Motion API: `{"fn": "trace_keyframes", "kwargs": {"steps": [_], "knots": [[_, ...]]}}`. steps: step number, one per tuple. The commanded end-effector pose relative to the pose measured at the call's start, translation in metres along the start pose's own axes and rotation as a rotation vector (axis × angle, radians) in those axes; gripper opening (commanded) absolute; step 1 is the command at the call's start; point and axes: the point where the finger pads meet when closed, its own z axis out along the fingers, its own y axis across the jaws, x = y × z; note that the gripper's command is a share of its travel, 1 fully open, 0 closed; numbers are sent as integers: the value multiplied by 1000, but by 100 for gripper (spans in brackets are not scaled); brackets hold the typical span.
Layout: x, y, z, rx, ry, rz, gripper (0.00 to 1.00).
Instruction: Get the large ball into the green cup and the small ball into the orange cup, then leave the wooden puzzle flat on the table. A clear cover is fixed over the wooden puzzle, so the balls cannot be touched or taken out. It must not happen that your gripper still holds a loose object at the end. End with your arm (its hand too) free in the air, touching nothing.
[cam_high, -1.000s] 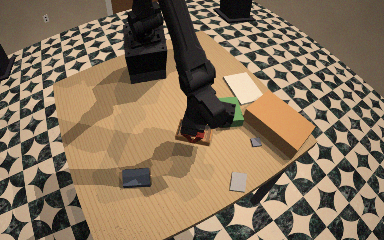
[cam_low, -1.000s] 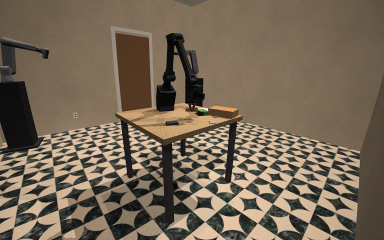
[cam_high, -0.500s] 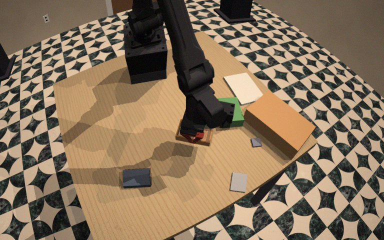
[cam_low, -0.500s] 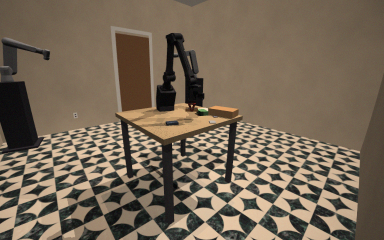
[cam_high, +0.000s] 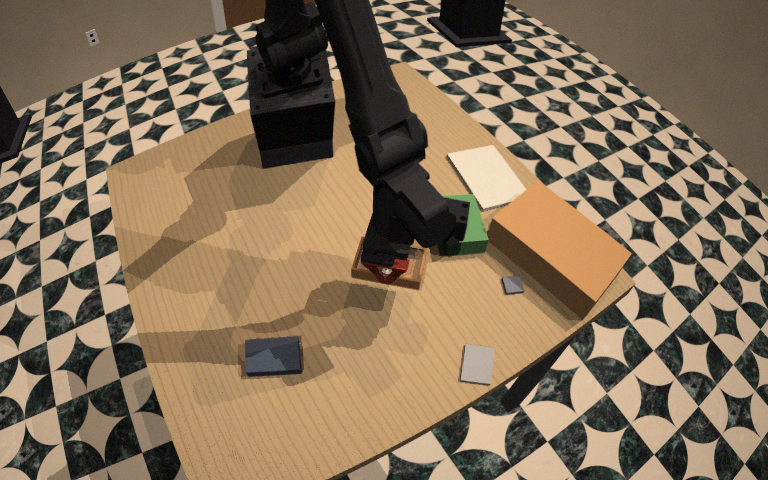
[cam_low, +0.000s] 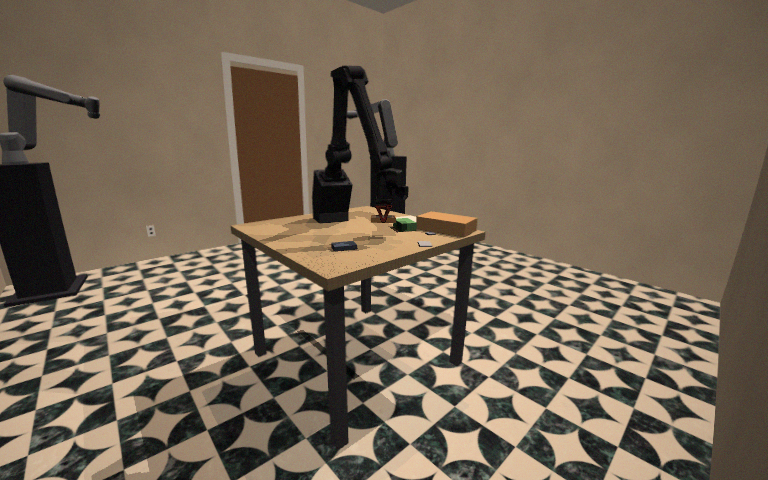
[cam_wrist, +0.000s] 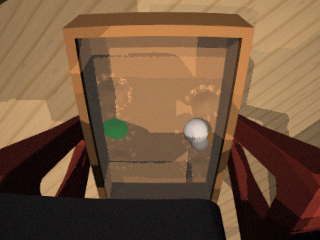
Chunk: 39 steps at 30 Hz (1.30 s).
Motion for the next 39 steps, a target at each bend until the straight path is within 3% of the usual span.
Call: {"fn": "trace_keyframes", "kwargs": {"steps": [1, 2, 5, 10, 15, 23, 26, 28, 34, 35, 39], "knots": [[-5, -12, 0, -9, -7, 4, 69], [-3, -10, -1, 7, -21, 6, 69], [-11, -7, -1, -17, 1, 3, 69], [-5, -13, 0, -45, -6, 4, 69], [1, 0, 2, -69, 3, -7, 69], [-9, -5, -8, 28, -23, 9, 69], [-10, -14, -3, 25, -9, 22, 69], [-5, -13, 0, -9, 5, 19, 69], [-5, -13, 0, -45, 5, 4, 69], [2, 0, 3, -56, 16, -7, 69], [-5, -9, -7, -2, -36, -2, 69]]}}
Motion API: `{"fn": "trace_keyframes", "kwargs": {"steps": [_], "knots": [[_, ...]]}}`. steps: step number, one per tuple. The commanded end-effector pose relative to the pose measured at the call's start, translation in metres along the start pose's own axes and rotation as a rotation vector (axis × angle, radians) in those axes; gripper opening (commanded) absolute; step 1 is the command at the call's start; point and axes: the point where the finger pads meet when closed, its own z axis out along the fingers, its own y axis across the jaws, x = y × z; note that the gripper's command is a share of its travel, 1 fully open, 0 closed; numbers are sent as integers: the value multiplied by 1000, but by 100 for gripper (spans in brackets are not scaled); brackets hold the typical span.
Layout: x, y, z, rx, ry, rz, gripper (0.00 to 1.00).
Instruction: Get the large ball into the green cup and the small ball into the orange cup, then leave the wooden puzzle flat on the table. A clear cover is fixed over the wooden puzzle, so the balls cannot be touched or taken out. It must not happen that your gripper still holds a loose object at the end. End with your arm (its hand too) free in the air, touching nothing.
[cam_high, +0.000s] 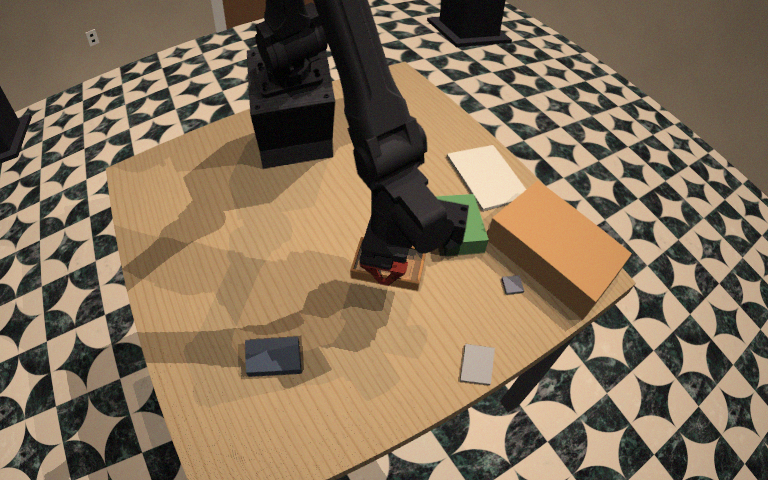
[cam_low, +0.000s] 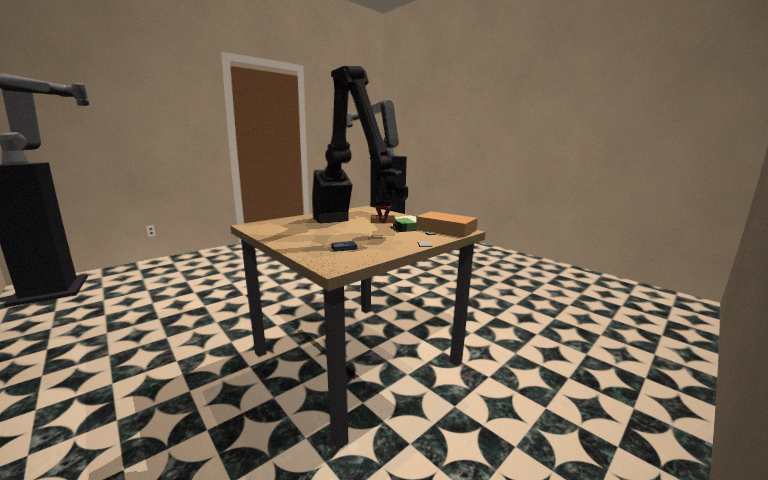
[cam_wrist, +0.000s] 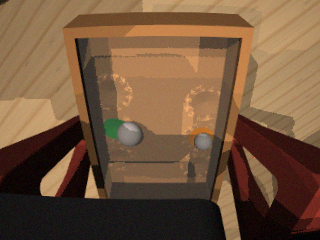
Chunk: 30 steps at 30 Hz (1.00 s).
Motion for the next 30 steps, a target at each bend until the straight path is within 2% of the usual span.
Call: {"fn": "trace_keyframes", "kwargs": {"steps": [1, 4, 7, 8, 10, 12, 13, 15, 16, 19, 30], "knots": [[-7, -7, -9, 35, -38, -10, 69], [-14, -12, -5, 35, -34, -6, 69], [-6, -12, -1, -19, 9, 12, 69], [-8, -10, -1, -21, 12, 12, 69], [-8, -10, -1, -21, 12, 12, 69], [-6, -8, -8, 20, -24, -2, 69], [-5, -9, -8, 23, -32, -3, 69], [-3, 5, 1, -14, 20, -6, 69], [-1, -2, 0, -1, -8, -4, 69], [-12, -8, -5, 28, -22, 2, 69], [-8, -7, -5, 23, -14, 5, 69]]}}
